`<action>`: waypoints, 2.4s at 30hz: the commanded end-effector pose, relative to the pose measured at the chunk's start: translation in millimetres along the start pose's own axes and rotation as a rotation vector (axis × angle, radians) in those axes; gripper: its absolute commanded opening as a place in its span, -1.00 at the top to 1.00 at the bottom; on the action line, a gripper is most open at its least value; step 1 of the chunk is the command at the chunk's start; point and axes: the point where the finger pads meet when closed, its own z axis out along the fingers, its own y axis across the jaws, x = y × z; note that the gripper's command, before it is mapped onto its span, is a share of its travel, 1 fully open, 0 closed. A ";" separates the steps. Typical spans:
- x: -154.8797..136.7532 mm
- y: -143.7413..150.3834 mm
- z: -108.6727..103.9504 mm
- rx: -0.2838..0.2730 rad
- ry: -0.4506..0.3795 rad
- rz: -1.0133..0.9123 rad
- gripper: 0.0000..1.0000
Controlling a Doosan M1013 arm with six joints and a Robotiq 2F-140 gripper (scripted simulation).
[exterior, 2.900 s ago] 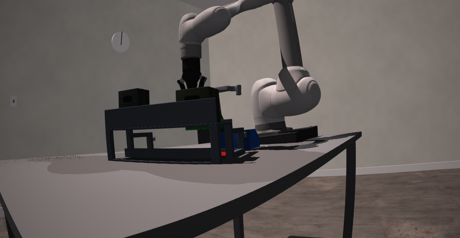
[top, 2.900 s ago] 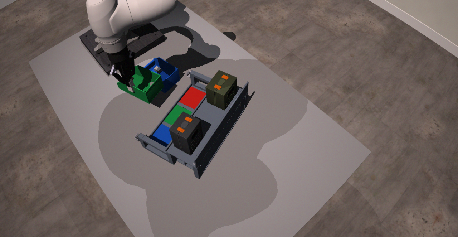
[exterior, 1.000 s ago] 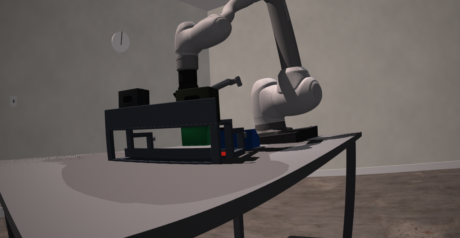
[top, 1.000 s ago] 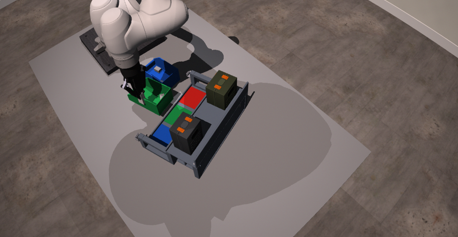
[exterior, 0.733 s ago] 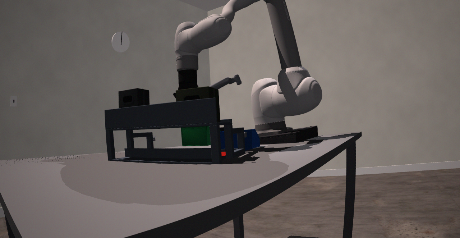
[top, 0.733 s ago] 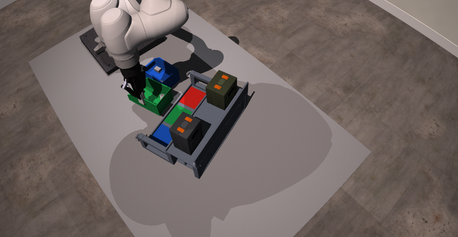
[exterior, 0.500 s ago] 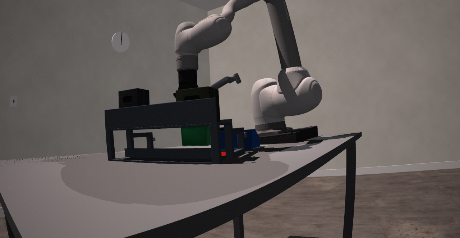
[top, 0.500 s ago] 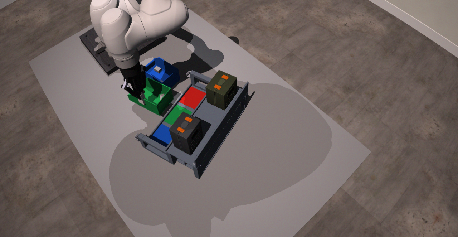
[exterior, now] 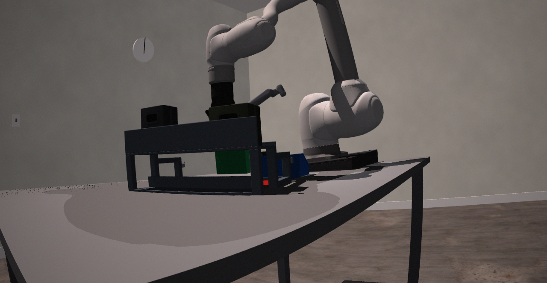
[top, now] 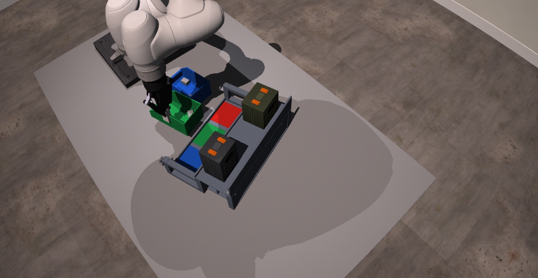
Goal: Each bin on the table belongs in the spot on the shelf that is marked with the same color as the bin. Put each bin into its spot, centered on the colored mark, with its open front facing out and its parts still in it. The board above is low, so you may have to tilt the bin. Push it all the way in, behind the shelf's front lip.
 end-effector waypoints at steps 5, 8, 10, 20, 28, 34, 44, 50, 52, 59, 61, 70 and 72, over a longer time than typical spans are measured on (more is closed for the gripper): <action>1.8 -0.1 -1.6 0.001 -0.038 0.000 0.80; 2.9 -0.1 -2.7 0.001 -0.063 0.000 0.80; 3.6 -0.1 -3.3 0.001 -0.080 0.000 0.80; 6.2 -0.1 -5.7 0.001 -0.137 0.000 0.80; 7.1 -0.1 -6.6 0.002 -0.159 0.000 0.80; 7.2 -0.1 -6.7 0.002 -0.160 0.000 0.80; 7.2 -0.1 -6.7 0.002 -0.160 0.000 0.80; 7.2 -0.1 -6.7 0.002 -0.160 0.000 0.80; 7.3 -0.1 -6.7 0.002 -0.160 0.000 0.80; 7.9 -0.1 -6.7 0.002 -0.160 0.000 0.80; 8.3 -0.1 -6.7 0.002 -0.160 0.000 0.80; 10.2 -0.1 -6.8 0.002 -0.160 0.000 0.80; 10.9 -0.1 -6.8 0.002 -0.160 0.000 0.80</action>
